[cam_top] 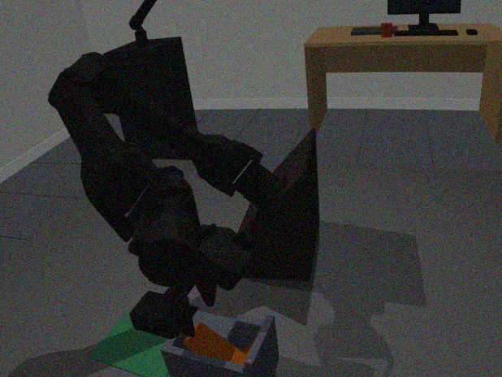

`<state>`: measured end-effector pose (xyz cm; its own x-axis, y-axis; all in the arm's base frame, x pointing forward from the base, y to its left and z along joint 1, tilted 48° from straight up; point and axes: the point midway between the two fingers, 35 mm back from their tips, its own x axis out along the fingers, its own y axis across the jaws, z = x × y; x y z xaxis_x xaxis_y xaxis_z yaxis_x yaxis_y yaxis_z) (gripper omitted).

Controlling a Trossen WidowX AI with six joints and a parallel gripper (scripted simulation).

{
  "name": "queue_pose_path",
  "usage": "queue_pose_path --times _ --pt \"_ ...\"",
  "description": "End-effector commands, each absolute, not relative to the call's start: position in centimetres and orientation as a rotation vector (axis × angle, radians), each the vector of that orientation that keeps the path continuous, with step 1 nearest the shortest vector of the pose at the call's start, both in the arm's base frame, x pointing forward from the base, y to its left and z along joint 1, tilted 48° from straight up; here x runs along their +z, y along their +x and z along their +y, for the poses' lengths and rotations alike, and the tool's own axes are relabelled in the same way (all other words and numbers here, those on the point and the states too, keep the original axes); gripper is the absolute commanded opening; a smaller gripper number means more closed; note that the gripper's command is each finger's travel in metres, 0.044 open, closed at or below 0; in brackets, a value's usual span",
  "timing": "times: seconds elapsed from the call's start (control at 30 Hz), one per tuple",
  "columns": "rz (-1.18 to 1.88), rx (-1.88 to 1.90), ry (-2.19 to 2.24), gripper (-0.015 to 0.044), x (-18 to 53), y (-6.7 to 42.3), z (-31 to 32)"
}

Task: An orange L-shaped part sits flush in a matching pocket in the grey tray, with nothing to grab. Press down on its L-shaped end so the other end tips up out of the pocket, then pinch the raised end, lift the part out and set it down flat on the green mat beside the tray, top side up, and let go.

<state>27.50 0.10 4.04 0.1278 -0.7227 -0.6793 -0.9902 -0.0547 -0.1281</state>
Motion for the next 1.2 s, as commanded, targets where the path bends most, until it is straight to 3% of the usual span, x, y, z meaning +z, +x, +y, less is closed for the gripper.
queue_pose_path --times 0.0,1.07,1.17 --pt "1.647 0.601 -1.845 0.0280 3.7 27.6 -0.3" --pt "1.648 0.599 -1.847 0.0280 0.7 28.2 -3.7" --pt "1.639 0.591 -1.838 0.0201 1.0 28.3 -3.4"
